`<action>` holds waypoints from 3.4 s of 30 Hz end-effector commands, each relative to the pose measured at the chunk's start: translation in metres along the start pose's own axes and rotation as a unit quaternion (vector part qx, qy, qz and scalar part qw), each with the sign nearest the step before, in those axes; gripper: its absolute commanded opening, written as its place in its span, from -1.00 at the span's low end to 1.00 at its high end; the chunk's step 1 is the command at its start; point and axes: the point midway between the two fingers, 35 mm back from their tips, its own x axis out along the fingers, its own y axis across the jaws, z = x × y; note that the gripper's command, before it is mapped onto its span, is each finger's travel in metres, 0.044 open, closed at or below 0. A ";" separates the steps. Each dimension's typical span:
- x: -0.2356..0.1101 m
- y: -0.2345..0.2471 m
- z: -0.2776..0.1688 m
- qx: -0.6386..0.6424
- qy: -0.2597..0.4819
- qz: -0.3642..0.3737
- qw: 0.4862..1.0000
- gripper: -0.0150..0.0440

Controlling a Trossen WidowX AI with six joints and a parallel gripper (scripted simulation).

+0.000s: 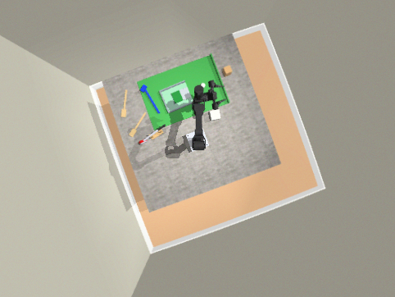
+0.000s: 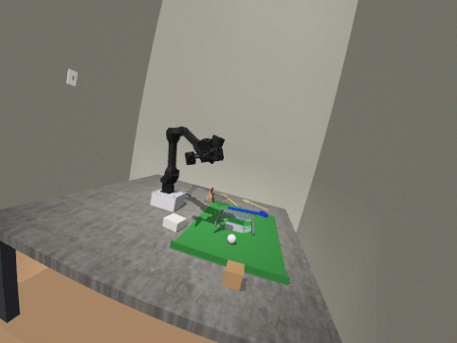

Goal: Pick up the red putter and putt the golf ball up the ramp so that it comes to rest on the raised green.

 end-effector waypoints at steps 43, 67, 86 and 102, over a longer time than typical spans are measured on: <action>-0.454 -0.146 -0.194 -0.475 0.078 0.845 -0.234 1.00; -0.474 -0.168 -0.230 -0.474 0.079 0.845 -0.234 1.00; -0.484 -0.178 -0.246 -0.474 0.079 0.845 -0.234 1.00; -0.484 -0.177 -0.244 -0.471 0.076 0.847 -0.235 0.02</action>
